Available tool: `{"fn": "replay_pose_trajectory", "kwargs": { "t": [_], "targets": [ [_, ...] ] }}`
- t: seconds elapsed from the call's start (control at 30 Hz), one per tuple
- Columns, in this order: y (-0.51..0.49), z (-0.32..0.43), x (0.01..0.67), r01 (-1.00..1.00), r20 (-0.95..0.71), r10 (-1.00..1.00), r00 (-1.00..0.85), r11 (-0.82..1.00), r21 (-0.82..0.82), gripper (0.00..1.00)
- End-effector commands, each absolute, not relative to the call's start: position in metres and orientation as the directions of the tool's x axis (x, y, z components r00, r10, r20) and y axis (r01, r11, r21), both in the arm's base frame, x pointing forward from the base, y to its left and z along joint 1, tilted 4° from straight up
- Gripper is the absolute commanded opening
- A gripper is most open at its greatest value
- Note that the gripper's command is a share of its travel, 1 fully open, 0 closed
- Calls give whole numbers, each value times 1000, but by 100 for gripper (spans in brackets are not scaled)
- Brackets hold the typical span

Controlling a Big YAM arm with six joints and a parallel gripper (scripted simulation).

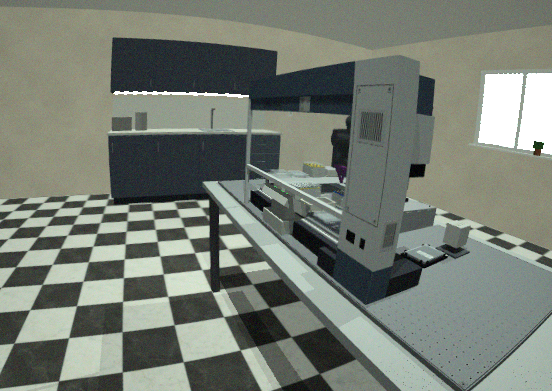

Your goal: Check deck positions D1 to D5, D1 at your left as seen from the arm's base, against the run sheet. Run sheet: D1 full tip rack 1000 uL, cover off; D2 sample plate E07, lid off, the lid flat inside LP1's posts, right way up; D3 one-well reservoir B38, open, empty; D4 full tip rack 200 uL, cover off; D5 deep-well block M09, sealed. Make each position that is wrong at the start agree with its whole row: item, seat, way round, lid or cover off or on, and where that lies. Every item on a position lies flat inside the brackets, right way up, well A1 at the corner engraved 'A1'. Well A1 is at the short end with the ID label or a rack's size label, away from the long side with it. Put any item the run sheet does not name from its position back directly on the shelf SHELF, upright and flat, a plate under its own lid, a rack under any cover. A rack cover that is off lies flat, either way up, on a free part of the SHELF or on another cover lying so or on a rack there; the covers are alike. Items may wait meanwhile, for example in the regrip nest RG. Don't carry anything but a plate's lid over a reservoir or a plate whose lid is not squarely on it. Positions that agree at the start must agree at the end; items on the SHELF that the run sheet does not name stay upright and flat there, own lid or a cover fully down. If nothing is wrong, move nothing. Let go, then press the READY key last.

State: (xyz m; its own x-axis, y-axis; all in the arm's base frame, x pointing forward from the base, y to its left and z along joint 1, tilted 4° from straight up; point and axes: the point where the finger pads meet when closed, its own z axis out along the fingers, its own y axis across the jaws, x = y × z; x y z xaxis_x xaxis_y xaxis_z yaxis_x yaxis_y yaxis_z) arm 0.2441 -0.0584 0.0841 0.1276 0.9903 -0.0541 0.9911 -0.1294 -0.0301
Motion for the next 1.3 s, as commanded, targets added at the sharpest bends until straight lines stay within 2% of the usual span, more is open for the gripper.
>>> {"fn": "replay_pose_trajectory", "kwargs": {
  "t": [0.0, 1.27],
  "targets": [
    [-63, 79, 248, 991, -59, 990, 131, -132, -22, 100],
    [-66, 21, 245, 991, -59, 990, 130, -131, -24, 100]
  ]
}}
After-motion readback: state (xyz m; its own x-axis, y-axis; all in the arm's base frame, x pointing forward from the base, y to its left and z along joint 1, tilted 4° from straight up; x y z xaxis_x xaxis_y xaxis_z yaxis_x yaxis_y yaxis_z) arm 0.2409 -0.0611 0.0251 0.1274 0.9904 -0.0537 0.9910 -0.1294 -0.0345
